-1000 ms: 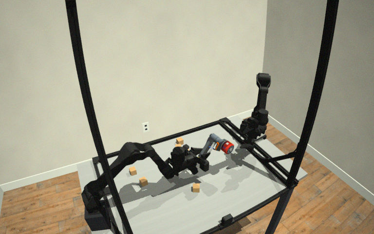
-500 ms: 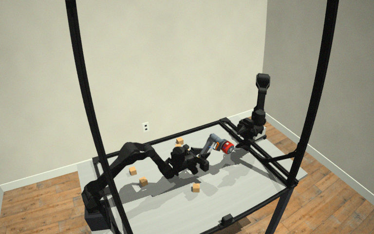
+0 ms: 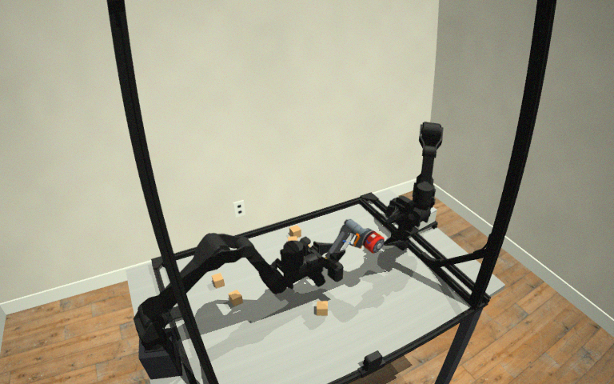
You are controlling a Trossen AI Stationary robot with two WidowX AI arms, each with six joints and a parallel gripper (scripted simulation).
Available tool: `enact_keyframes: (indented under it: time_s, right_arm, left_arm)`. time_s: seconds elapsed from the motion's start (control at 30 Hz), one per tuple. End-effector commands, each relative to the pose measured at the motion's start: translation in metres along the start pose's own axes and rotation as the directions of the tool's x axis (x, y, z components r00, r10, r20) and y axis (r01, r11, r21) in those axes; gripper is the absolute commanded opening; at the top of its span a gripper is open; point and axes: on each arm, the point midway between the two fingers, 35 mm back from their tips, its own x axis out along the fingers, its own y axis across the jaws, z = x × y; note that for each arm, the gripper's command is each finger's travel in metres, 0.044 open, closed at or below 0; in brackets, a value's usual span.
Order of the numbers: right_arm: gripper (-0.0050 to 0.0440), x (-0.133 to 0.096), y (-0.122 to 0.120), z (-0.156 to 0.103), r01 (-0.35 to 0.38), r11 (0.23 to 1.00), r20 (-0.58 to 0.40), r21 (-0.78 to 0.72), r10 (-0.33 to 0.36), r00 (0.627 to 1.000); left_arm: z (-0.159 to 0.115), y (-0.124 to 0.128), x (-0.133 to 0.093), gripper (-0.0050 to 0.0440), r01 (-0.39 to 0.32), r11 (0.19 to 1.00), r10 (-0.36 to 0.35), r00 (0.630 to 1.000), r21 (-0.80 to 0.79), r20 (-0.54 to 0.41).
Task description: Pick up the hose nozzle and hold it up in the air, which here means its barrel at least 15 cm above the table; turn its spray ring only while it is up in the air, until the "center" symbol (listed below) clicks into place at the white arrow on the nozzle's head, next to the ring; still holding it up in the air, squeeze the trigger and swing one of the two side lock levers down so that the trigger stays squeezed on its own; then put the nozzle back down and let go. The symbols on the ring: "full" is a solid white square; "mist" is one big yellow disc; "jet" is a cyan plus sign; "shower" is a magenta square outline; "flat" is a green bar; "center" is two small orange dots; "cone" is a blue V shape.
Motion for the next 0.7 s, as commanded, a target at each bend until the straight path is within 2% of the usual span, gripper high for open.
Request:
enact_keyframes:
  time_s: [0.0, 0.67]
  right_arm:
    - [0.0400, 0.006, -0.002, -0.001, 0.004, 1.000, -0.002, -0.001, -0.004, 1.000]
    - [0.0400, 0.036, -0.003, -0.003, 0.004, 1.000, -0.002, -0.001, -0.004, 1.000]
  left_arm:
    - [-0.004, -0.001, 0.001, 0.0000, 0.003, 1.000, -0.003, 1.000, 0.000, -0.015]
    - [-0.004, -0.001, 0.001, 0.0000, 0.003, 1.000, -0.003, 1.000, 0.000, -0.015]
